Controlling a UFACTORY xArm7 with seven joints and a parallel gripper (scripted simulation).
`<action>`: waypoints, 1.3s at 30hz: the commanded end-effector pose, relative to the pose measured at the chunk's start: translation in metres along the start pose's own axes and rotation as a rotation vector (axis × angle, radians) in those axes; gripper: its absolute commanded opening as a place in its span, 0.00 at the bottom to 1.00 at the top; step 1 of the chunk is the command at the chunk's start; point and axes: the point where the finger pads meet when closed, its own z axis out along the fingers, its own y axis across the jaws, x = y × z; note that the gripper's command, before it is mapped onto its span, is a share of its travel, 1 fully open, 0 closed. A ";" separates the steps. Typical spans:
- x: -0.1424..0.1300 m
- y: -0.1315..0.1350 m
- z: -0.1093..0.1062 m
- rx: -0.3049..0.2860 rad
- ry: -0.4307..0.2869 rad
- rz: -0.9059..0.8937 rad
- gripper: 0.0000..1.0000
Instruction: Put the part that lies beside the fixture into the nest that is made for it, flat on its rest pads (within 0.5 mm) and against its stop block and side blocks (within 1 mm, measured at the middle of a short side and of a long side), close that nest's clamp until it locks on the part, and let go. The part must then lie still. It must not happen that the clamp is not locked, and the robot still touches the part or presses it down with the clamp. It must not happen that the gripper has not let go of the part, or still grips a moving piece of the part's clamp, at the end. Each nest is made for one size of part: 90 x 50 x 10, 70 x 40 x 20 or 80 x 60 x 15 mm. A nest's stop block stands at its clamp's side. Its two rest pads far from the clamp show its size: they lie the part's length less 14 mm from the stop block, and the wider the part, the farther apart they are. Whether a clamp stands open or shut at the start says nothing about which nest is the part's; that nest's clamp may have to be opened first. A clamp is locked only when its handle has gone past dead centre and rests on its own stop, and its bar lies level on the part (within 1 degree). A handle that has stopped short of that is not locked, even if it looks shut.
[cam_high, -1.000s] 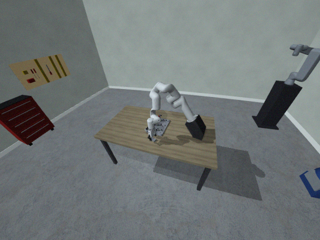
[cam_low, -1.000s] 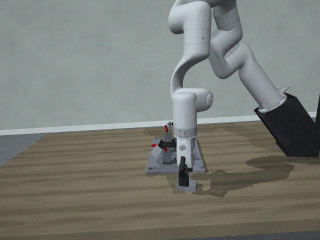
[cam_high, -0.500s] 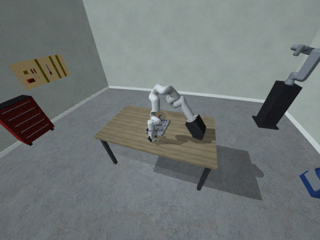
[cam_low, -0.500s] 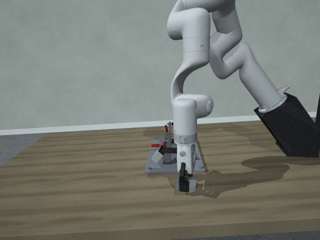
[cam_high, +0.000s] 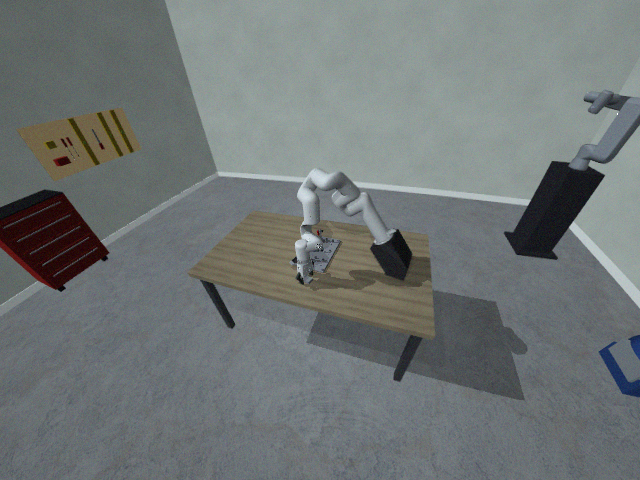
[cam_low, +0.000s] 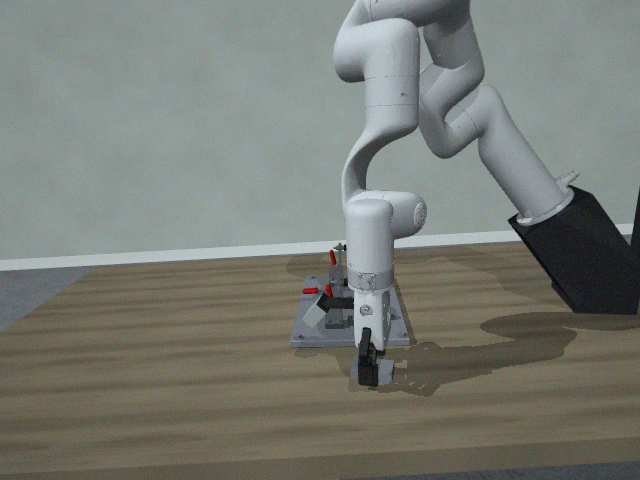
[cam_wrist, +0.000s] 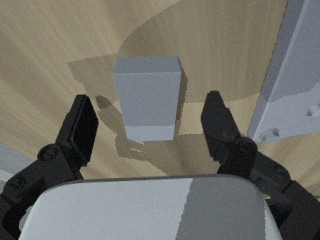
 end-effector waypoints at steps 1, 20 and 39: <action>0.000 -0.001 -0.001 0.003 0.001 0.000 1.00; 0.000 -0.001 -0.001 0.003 0.001 0.000 0.00; 0.000 -0.001 -0.001 0.003 0.001 0.000 0.00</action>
